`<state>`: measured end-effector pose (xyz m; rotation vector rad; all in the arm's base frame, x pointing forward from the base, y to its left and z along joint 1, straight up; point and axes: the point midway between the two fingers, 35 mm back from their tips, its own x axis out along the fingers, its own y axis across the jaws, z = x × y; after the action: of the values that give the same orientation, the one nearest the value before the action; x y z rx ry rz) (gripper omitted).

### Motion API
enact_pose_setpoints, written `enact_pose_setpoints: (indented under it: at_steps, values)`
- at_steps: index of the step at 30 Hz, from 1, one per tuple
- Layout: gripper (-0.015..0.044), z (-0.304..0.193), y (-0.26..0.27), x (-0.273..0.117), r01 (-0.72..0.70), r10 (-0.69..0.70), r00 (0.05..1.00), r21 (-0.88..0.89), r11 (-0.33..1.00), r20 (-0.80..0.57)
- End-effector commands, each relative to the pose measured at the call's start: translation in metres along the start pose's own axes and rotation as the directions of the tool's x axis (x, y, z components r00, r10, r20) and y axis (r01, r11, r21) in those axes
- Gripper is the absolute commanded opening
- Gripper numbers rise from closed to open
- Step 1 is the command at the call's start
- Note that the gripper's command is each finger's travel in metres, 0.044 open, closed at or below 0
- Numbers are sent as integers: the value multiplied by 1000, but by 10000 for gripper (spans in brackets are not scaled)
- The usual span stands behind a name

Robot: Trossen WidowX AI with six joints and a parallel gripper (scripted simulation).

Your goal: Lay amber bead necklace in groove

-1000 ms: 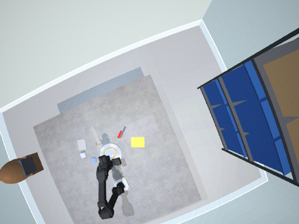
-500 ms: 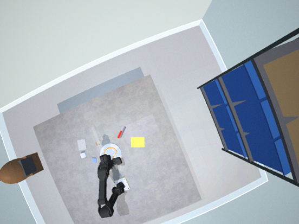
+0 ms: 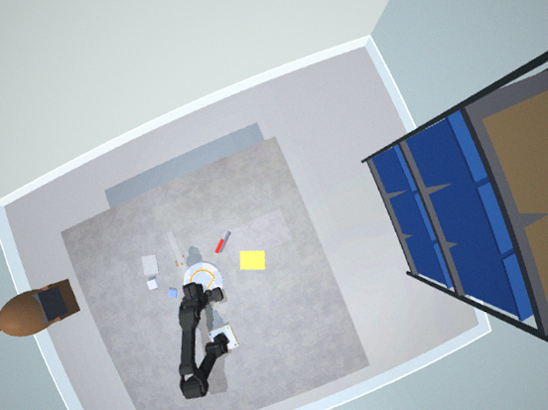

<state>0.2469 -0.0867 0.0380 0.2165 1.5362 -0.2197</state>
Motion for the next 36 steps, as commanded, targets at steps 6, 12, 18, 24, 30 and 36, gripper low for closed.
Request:
enact_pose_setpoints:
  at_steps: [6,12,18,24,30,36]
  values:
    - [0,0,0,0,0,0,1000,0,1000,1]
    - [0,0,0,0,0,0,1000,0,1000,1]
    - [0,0,0,0,0,0,1000,0,1000,1]
    - [0,0,0,0,0,0,1000,0,1000,1]
    - [0,0,0,-2,1,-1,1000,-1,1000,0]
    - [0,0,-1,-6,4,-4,1000,-4,1000,-1]
